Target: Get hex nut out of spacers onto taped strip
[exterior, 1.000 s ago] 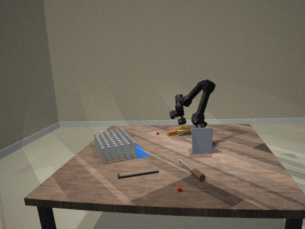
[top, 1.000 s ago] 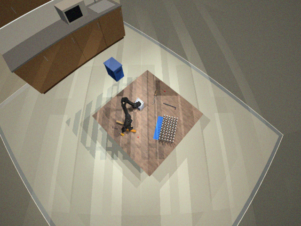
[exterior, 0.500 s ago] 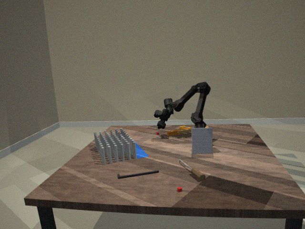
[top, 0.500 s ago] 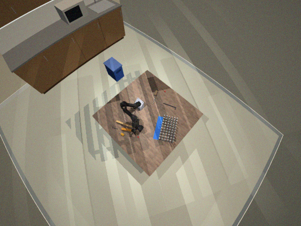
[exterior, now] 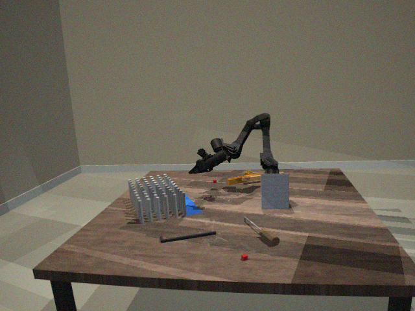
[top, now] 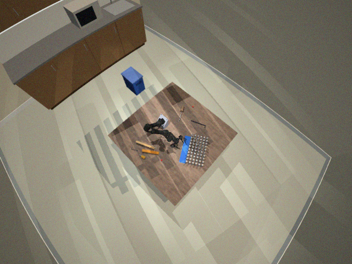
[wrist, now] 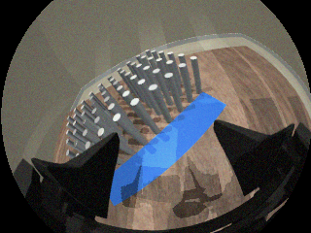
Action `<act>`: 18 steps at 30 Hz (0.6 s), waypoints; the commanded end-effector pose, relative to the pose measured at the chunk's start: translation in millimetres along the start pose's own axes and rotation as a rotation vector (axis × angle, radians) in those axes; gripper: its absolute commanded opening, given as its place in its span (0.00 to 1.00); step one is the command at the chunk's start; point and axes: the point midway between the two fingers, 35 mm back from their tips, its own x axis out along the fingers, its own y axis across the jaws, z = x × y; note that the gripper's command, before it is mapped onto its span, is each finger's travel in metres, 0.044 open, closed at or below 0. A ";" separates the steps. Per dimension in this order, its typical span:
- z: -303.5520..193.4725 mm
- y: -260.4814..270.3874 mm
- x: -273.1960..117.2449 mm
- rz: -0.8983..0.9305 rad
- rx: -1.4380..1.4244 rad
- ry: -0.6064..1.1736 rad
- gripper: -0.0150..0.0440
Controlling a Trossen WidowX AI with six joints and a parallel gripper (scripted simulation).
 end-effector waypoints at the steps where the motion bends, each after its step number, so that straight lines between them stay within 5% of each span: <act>1: -8.3 56.0 -6.9 0.164 0.109 -0.016 1.00; 18: -8.6 58.6 -7.4 0.172 0.114 -0.017 1.00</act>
